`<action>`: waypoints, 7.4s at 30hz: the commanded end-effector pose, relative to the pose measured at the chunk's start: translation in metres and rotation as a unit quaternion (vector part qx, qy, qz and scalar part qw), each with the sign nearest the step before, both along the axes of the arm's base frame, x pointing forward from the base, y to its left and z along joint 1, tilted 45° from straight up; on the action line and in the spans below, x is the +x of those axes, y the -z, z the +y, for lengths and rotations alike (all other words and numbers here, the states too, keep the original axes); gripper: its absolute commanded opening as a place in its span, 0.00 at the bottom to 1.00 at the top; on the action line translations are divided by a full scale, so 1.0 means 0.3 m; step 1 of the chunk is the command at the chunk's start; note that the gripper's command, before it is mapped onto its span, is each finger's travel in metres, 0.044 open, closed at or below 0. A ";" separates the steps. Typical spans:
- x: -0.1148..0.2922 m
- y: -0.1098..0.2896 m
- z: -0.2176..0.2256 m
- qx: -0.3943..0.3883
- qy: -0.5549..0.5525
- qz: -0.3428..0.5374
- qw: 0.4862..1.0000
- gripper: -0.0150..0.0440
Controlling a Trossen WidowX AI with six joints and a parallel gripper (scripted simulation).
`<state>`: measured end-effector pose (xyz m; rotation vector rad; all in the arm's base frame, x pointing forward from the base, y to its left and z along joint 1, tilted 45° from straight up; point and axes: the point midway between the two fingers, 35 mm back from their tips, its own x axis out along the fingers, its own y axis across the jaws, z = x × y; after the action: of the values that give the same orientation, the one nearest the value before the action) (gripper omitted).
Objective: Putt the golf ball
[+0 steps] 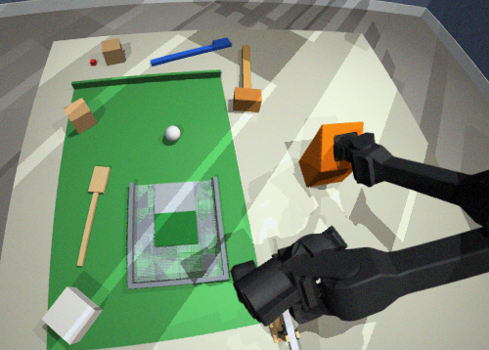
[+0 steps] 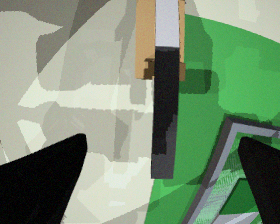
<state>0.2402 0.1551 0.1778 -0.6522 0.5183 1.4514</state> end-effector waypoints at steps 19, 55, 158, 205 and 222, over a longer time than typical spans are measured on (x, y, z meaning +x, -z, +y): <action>0.008 0.091 0.081 -0.001 0.003 0.003 1.000 1.00; 0.011 0.110 0.112 0.002 0.001 -0.001 1.000 0.25; -0.216 0.963 -1.121 0.029 0.534 0.537 0.653 0.25; -0.201 1.126 -0.982 0.026 0.532 0.536 0.655 0.25; -0.211 1.192 -1.038 0.030 0.534 0.536 0.653 0.25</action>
<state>0.1756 -0.1527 -0.1786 0.6790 1.4585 0.5110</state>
